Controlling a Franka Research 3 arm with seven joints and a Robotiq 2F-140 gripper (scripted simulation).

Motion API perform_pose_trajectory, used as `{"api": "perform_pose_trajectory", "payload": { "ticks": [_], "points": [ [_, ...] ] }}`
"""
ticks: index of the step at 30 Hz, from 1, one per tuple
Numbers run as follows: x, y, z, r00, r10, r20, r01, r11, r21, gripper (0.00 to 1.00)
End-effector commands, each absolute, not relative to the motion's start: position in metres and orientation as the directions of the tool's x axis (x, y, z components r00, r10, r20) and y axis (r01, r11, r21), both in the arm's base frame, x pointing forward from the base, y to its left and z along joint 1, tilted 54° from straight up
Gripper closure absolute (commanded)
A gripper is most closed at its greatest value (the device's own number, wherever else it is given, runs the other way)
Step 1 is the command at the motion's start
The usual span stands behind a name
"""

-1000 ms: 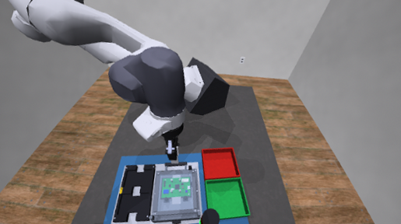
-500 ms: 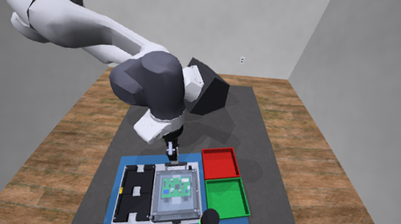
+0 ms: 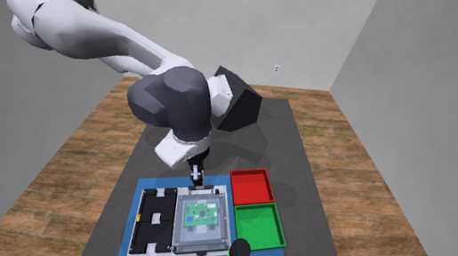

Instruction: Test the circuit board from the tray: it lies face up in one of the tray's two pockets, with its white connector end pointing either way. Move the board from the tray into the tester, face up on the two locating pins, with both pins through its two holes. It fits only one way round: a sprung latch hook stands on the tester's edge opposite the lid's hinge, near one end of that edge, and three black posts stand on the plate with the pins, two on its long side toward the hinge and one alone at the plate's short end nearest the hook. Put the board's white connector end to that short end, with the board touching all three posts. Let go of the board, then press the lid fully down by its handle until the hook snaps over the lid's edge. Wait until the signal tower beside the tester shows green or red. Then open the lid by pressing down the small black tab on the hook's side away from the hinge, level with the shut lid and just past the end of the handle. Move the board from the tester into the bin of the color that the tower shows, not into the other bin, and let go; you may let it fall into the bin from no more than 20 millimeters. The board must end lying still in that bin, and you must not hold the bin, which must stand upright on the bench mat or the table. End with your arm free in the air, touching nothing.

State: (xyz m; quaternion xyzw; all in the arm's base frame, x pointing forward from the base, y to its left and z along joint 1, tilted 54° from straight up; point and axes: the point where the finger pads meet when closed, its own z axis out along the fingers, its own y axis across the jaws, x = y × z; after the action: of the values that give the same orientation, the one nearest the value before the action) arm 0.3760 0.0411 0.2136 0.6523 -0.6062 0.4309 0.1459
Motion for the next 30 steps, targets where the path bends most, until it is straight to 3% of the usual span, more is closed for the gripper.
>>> {"api": "perform_pose_trajectory", "payload": {
  "ticks": [1, 30],
  "points": [
    [0.3770, 0.0412, 0.2126, -0.109, -0.668, 0.736, -0.915, -0.222, -0.337, 0.84],
    [0.3814, 0.0335, 0.2059, -0.109, -0.668, 0.736, -0.915, -0.222, -0.337, 0.84]
  ]
}}
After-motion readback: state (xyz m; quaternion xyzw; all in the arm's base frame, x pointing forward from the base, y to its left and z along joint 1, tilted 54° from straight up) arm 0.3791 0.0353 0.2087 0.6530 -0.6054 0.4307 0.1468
